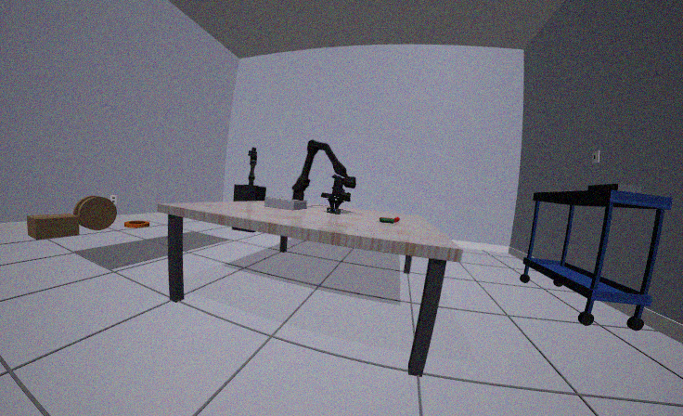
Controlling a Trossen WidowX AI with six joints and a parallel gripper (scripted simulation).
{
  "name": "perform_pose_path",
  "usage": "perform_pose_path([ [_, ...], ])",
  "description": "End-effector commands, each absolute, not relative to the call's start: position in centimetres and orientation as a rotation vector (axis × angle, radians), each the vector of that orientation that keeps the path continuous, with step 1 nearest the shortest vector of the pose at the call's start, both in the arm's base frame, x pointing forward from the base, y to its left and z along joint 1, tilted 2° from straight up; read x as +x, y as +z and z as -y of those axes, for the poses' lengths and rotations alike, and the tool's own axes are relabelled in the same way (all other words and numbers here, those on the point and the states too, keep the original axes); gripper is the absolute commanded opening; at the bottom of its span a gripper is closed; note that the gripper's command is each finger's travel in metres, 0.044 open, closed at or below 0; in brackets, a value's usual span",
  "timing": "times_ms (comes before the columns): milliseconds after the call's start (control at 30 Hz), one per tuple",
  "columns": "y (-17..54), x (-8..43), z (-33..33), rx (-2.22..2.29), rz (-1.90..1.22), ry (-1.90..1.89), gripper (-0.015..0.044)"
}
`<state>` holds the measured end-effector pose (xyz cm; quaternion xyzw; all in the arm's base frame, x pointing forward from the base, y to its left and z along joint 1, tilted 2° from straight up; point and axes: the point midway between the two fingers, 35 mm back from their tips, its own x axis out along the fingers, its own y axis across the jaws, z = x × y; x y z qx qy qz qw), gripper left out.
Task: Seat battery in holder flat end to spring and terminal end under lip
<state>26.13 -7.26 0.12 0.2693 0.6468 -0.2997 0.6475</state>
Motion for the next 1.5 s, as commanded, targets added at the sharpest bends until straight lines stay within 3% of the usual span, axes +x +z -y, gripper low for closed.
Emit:
perform_pose_path([
  [0, -0.1, 26.3, 7.5, 0.612, -1.484, -0.676, 0.0072],
  [567, 0.0, 26.5, 7.7, 0.616, -1.482, -0.671, 0.0072],
  [700, 0.0, 26.5, 7.7, 0.616, -1.482, -0.671, 0.0173],
  [1200, 1.5, 26.4, 7.7, 0.621, -1.48, -0.673, 0.0173],
  [1467, 7.9, 26.2, 7.8, 0.621, -1.48, -0.674, 0.0383],
])
